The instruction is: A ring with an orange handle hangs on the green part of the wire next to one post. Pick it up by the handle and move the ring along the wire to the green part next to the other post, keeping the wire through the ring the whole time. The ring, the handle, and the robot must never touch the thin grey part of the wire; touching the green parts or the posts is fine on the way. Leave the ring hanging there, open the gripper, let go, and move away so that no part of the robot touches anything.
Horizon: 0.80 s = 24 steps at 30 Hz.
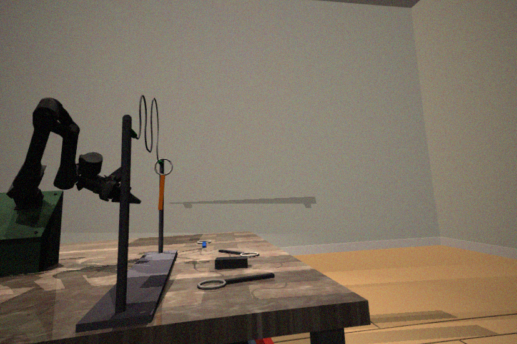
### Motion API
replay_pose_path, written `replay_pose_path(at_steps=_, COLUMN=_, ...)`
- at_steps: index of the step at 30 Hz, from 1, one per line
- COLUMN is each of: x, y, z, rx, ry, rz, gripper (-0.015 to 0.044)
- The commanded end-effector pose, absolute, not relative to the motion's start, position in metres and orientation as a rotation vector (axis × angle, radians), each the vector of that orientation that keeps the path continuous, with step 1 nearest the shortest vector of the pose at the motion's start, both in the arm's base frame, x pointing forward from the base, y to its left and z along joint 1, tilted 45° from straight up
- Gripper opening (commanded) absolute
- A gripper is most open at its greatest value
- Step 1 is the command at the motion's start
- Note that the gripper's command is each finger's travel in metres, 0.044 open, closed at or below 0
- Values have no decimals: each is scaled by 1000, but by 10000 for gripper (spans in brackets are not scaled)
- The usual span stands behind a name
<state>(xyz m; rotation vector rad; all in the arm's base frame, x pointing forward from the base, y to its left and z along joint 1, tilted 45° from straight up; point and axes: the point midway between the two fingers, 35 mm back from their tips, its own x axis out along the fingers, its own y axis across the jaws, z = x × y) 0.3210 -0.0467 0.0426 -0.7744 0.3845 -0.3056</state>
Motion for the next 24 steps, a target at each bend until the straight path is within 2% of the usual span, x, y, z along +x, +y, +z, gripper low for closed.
replay_pose_path(at_steps=1, x=321, y=-47, z=44, rx=-769, ry=381, rz=-311, gripper=160)
replay_pose_path(at_steps=8, x=321, y=-47, z=44, rx=-769, ry=381, rz=-311, gripper=160)
replay_pose_path(at_steps=18, x=278, y=-31, z=53, rx=-822, ry=470, rz=-258, gripper=423)
replay_pose_path(at_steps=19, x=273, y=-30, z=53, rx=-827, ry=478, rz=-254, gripper=440)
replay_pose_path(at_steps=24, x=269, y=-29, z=53, rx=-832, ry=484, rz=-251, gripper=440)
